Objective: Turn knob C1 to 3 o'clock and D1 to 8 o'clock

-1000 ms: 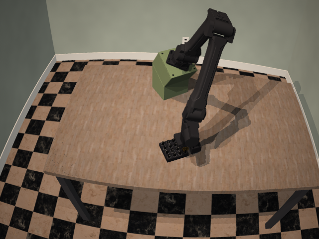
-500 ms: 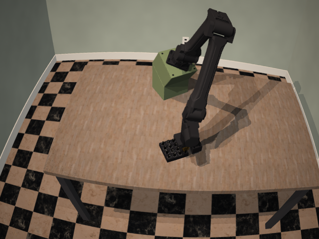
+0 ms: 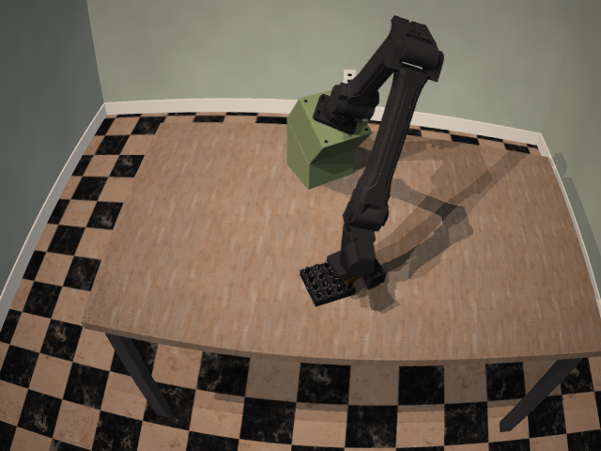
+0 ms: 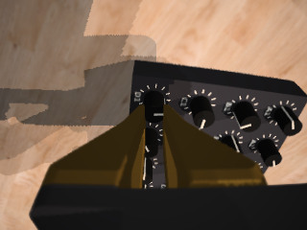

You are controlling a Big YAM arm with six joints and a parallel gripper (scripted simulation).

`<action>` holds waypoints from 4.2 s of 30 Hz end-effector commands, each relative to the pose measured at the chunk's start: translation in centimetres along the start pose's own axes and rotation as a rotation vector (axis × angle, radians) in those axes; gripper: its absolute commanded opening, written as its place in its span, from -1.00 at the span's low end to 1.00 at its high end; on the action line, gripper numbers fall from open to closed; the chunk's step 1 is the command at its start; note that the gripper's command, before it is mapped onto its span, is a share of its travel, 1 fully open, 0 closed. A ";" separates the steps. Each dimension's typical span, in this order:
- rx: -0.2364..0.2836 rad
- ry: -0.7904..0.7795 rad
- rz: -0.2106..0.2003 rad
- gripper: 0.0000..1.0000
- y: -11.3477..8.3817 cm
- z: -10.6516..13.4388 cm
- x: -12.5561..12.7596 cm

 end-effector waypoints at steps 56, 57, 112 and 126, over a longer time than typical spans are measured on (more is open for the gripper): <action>-0.017 -1.252 0.027 -0.85 -0.1 -1.3 -0.4; -0.016 -1.270 0.028 -0.85 -0.1 -1.3 -0.4; -0.013 -1.498 0.029 -0.63 -0.1 -1.2 -0.4; -0.013 -1.498 0.029 -0.63 -0.1 -1.2 -0.4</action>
Point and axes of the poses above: the point where the finger pads meet when closed, its own y axis out along the fingers, its own x axis across the jaws, z = x × y, the point moved 4 cm from there along -y, back along the fingers, and after that the axes turned 14 degrees about -y, right-handed, at the moved point
